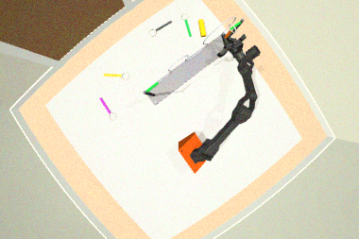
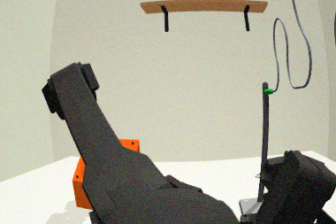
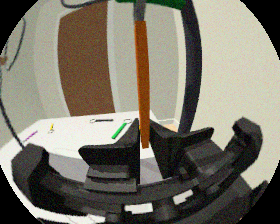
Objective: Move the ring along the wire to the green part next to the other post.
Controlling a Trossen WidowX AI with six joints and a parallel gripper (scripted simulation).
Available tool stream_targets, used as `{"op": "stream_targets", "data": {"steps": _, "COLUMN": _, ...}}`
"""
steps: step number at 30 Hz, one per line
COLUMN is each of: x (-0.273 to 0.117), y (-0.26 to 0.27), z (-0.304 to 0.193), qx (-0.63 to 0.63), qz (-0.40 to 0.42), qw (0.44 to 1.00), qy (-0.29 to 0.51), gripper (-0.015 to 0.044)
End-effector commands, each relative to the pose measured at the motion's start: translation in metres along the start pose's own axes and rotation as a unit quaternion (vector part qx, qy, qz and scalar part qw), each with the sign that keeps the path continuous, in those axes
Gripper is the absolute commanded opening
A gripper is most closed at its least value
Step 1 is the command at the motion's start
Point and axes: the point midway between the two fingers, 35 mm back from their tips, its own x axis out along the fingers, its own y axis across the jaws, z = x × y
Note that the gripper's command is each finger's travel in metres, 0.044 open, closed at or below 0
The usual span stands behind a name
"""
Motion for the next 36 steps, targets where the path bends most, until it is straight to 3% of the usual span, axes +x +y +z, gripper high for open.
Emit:
{"op": "stream_targets", "data": {"steps": 1, "x": 0.0, "y": 0.0, "z": 0.0, "qx": 0.0, "qz": 0.0, "qw": 1.0, "qy": 0.0, "gripper": -0.0037}}
{"op": "stream_targets", "data": {"steps": 6, "x": 0.0, "y": 0.0, "z": 0.0, "qx": 0.0, "qz": 0.0, "qw": 1.0, "qy": 0.0, "gripper": -0.015}}
{"op": "stream_targets", "data": {"steps": 36, "x": 0.0, "y": 0.002, "z": 0.014, "qx": 0.002, "qz": -0.003, "qw": 1.0, "qy": 0.0, "gripper": -0.015}}
